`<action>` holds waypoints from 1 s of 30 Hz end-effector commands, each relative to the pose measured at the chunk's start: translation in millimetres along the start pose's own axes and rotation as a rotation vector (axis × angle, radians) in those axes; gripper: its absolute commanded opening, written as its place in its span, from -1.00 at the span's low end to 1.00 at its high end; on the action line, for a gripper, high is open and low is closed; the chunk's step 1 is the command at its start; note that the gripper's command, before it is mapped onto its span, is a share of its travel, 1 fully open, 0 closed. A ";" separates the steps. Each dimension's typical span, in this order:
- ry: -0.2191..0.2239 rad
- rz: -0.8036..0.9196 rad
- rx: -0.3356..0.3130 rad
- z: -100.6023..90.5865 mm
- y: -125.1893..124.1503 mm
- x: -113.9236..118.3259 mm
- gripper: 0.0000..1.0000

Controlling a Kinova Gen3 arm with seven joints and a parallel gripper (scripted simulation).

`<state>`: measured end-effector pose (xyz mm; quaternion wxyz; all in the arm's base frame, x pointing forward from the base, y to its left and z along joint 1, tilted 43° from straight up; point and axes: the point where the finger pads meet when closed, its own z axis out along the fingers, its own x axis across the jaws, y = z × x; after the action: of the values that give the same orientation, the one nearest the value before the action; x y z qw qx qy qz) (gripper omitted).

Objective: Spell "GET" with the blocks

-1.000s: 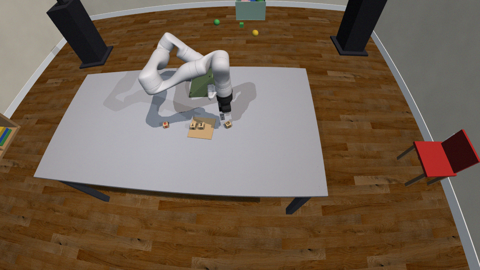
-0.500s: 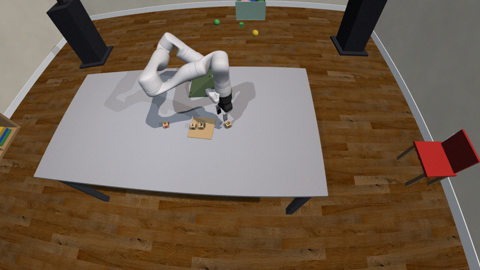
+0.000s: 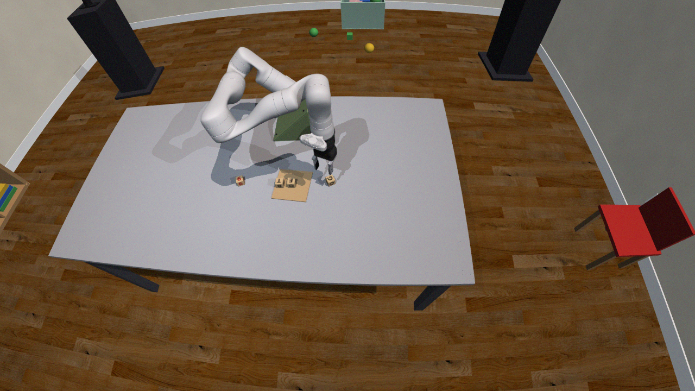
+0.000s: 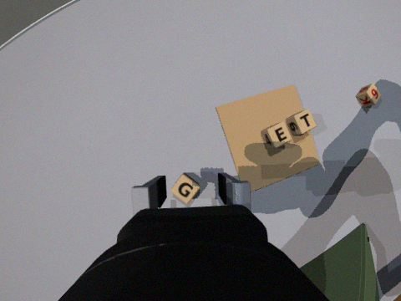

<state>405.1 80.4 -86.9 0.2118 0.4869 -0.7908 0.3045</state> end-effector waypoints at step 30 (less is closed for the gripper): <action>-0.008 -0.696 0.001 9.4 13.2 -8.0 1.00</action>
<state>396.8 83.2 -102.3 0.2985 0.7237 -0.5838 0.2152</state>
